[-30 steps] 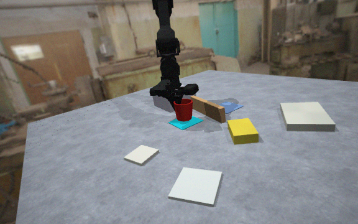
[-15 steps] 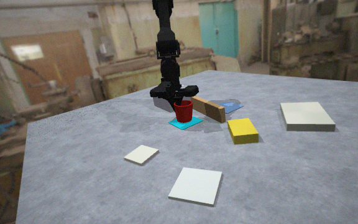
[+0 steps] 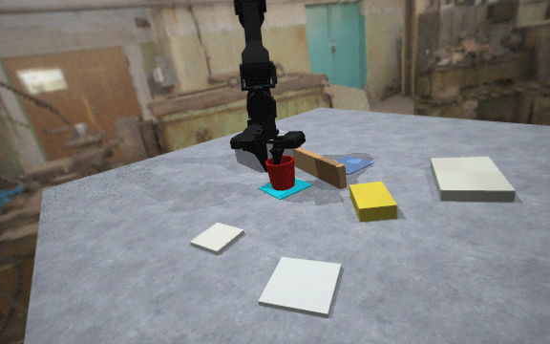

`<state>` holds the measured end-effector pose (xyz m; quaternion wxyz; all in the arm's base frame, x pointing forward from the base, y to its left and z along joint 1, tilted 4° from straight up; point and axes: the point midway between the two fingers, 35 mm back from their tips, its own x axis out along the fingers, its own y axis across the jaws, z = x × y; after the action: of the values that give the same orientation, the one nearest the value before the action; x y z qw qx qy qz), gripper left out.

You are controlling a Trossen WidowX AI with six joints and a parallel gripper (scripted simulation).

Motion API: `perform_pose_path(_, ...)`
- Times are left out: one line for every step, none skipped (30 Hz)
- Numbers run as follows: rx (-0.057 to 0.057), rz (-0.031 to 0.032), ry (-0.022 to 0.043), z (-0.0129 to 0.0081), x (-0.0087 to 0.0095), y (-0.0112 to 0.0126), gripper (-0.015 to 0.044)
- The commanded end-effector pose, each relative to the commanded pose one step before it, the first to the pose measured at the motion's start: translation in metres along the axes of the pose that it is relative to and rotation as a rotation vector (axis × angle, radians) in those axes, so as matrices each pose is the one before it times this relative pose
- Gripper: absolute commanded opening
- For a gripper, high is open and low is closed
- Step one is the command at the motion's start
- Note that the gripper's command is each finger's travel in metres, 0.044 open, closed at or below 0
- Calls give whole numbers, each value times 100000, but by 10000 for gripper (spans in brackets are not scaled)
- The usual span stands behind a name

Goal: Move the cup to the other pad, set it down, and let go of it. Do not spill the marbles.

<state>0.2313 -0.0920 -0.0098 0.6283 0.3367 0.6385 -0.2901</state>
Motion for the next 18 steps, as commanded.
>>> perform_pose_path(-13,71,-148,37,-71,22,128)
perform_pose_path(5,-6,2,6,-53,3,128)
perform_pose_path(7,-9,3,8,-79,5,128)
perform_pose_path(9,-12,4,10,-105,6,128)
perform_pose_path(12,-15,5,12,-131,7,128)
perform_pose_path(13,-18,6,11,-153,7,128)
perform_pose_path(14,-19,7,9,-164,6,128)
perform_pose_path(15,-19,7,7,-167,4,128)
perform_pose_path(15,-20,7,4,-167,2,128)
perform_pose_path(14,-19,7,1,-162,1,128)
perform_pose_path(14,-19,8,-1,-162,-1,128)
perform_pose_path(14,-19,8,-3,-162,-1,128)
perform_pose_path(14,-19,8,-4,-162,-2,128)
perform_pose_path(14,-19,8,-5,-163,-3,128)
perform_pose_path(14,-19,8,-6,-163,-3,128)
perform_pose_path(14,-19,8,-6,-163,-3,128)
perform_pose_path(14,-19,8,-7,-164,-3,128)
perform_pose_path(14,-19,8,-8,-164,-3,128)
